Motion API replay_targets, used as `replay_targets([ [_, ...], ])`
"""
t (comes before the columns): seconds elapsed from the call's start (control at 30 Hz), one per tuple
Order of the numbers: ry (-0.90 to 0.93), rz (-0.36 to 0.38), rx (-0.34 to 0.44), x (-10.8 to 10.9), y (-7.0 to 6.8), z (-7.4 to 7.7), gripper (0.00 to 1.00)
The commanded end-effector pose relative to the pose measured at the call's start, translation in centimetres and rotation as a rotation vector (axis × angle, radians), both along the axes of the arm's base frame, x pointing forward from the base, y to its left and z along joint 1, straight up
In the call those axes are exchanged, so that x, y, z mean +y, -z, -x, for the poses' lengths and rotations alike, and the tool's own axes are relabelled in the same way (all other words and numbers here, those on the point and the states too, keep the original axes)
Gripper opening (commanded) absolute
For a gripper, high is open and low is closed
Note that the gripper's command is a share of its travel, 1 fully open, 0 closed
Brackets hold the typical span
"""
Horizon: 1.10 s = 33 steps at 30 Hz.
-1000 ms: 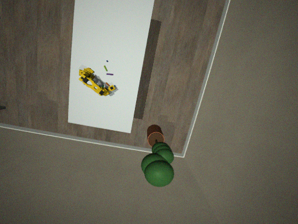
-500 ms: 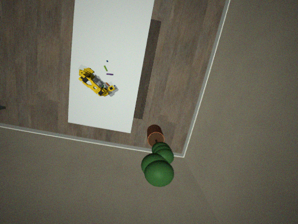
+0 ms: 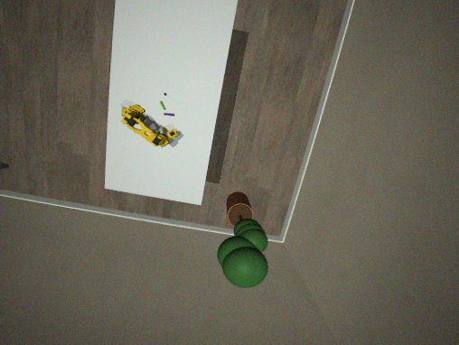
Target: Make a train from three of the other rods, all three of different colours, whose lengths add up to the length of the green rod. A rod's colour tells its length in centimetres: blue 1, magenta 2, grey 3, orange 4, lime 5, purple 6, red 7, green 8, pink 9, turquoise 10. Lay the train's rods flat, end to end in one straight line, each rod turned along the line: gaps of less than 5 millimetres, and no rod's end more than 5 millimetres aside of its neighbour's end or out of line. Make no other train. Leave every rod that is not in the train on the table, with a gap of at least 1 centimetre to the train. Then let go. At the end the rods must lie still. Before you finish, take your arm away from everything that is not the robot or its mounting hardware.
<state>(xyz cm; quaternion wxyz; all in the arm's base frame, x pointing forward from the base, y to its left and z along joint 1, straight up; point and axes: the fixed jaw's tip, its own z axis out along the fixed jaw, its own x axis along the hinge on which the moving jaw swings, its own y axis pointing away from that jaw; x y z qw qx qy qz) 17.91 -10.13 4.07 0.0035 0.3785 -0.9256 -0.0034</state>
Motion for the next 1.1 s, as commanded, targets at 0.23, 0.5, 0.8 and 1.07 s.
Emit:
replay_targets([
  [0.23,-0.248,0.052,-0.114,3.4,-2.0,-2.7,0.00],
  [0.5,-0.412,0.046,-0.117,6.3,-1.9,-3.2,0.00],
  [0.8,-0.631,0.038,-0.121,10.1,-1.8,-3.3,0.00],
  [1.07,-0.800,0.031,-0.124,13.0,-1.7,-2.9,0.00],
])
